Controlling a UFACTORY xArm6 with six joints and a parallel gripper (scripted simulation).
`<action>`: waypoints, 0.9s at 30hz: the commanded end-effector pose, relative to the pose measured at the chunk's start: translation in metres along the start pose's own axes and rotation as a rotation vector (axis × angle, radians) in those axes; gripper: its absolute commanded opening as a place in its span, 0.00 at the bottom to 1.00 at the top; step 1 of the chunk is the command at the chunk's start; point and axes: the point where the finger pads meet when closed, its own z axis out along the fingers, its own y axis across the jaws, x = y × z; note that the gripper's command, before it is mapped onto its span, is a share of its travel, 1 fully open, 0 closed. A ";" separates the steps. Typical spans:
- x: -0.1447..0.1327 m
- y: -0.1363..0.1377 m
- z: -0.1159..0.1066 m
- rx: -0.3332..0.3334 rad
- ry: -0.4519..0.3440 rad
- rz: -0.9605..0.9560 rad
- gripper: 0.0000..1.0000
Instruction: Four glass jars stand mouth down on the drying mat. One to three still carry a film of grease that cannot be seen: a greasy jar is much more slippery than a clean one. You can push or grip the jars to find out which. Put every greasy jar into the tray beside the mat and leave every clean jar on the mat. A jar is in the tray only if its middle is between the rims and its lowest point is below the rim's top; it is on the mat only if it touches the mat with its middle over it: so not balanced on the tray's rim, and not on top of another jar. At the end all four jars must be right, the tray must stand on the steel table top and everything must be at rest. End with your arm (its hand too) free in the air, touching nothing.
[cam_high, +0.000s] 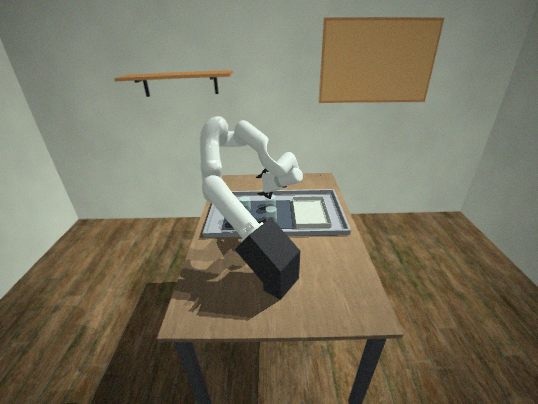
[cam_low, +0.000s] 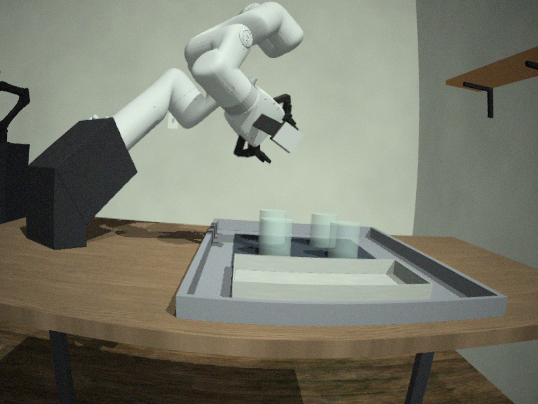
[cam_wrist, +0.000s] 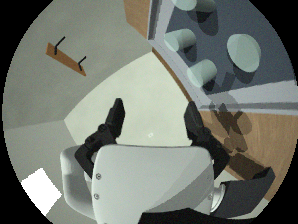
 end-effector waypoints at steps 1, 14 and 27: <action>0.000 0.000 0.000 -0.008 0.001 -0.006 1.00; 0.006 -0.009 0.010 -0.226 -0.027 -0.200 1.00; 0.009 -0.014 0.015 -0.334 -0.042 -0.297 1.00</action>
